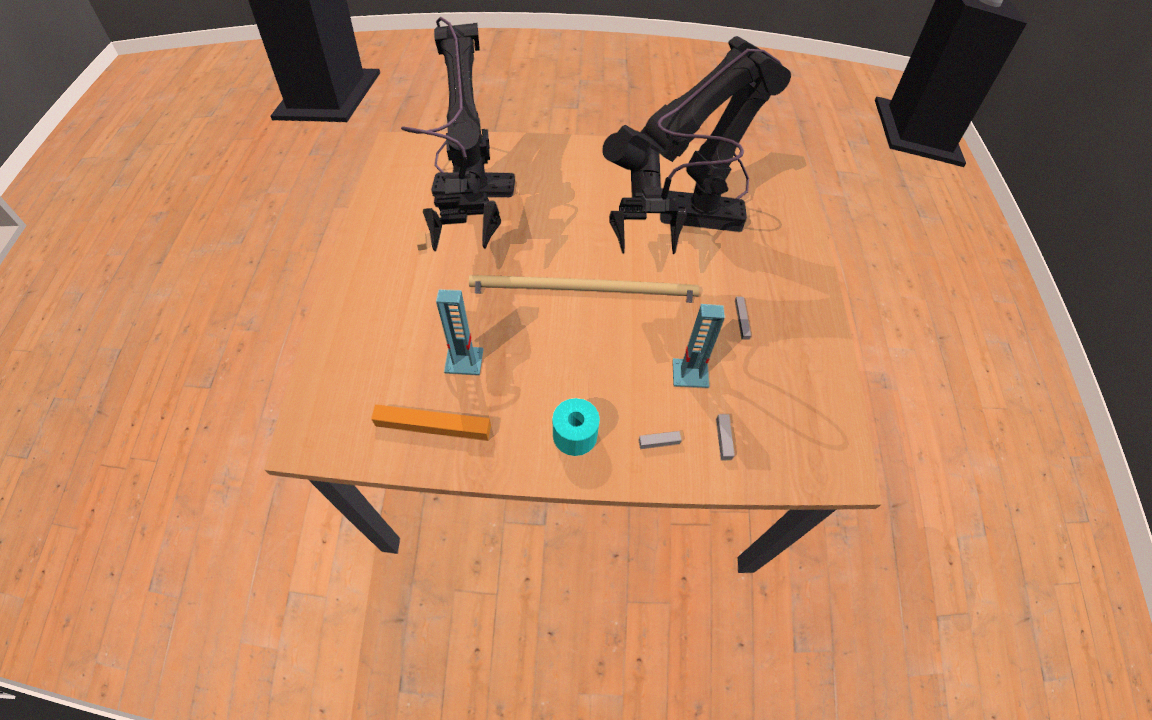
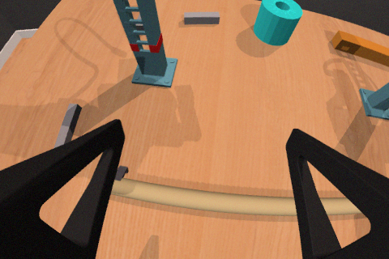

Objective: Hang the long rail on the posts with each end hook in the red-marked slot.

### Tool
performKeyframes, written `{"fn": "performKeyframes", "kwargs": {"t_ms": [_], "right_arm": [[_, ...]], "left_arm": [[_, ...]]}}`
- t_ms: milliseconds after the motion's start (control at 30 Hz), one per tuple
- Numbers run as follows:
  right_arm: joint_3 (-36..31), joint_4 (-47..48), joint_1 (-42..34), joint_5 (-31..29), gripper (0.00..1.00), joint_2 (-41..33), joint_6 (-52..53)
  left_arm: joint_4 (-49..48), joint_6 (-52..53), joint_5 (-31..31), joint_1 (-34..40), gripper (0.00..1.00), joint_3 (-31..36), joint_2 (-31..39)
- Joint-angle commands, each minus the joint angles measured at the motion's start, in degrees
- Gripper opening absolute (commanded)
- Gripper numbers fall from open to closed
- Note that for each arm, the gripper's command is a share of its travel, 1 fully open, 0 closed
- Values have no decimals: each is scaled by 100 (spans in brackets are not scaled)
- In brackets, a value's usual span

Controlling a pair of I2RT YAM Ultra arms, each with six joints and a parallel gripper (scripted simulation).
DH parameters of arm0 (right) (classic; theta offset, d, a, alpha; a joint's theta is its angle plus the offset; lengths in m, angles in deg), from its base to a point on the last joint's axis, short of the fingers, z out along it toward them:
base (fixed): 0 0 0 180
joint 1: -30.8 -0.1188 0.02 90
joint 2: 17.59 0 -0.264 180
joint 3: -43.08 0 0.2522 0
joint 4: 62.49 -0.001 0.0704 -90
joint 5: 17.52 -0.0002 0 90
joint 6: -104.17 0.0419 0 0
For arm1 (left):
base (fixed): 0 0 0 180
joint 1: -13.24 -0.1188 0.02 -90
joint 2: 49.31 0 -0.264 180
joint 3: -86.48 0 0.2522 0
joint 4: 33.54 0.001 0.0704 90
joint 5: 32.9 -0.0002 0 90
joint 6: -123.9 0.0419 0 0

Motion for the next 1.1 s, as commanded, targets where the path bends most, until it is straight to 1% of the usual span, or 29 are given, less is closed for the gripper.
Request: {"fn": "performKeyframes", "kwargs": {"t_ms": [0,67,133,167,300,400,500,633,700,733,800,933,1067], "right_arm": [[-212,1703,-151,-321,100,341,48],[-307,2287,-200,-401,100,585,38],[-307,2287,-200,-401,100,585,38],[-342,2769,-230,-459,100,1018,3],[-391,3671,-291,-562,100,1715,-31],[-345,4207,-330,-619,100,2350,-57],[-354,4588,-354,-656,100,2722,-83],[-354,4657,-363,-659,100,2931,-103],[-354,4657,-363,-659,100,2931,-103],[-354,4695,-364,-612,100,2962,-109],[-355,4707,-364,-610,100,2972,-112],[-357,4720,-363,-609,100,2978,-114],[-358,4723,-362,-609,100,2979,-115]], "left_arm": [[-1523,1365,24,-375,100,477,547],[-2089,1892,-187,-655,100,804,797],[-2089,1892,-187,-655,100,804,797],[-2708,2349,-511,-880,100,1123,995],[-3846,3132,-1119,-1493,100,1738,1325],[-4594,3557,-1689,-2026,100,2135,1346],[-5297,3850,-2225,-2527,100,2454,1296],[-6019,4029,-2834,-3094,100,2712,1032],[-6019,4029,-2834,-3094,100,2712,1032],[-6375,4053,-3076,-3278,100,2791,820],[-6652,4083,-3225,-3434,100,2846,622],[-7102,4127,-3382,-3640,100,2947,279],[-7219,4084,-3340,-3684,100,2987,101]]}}
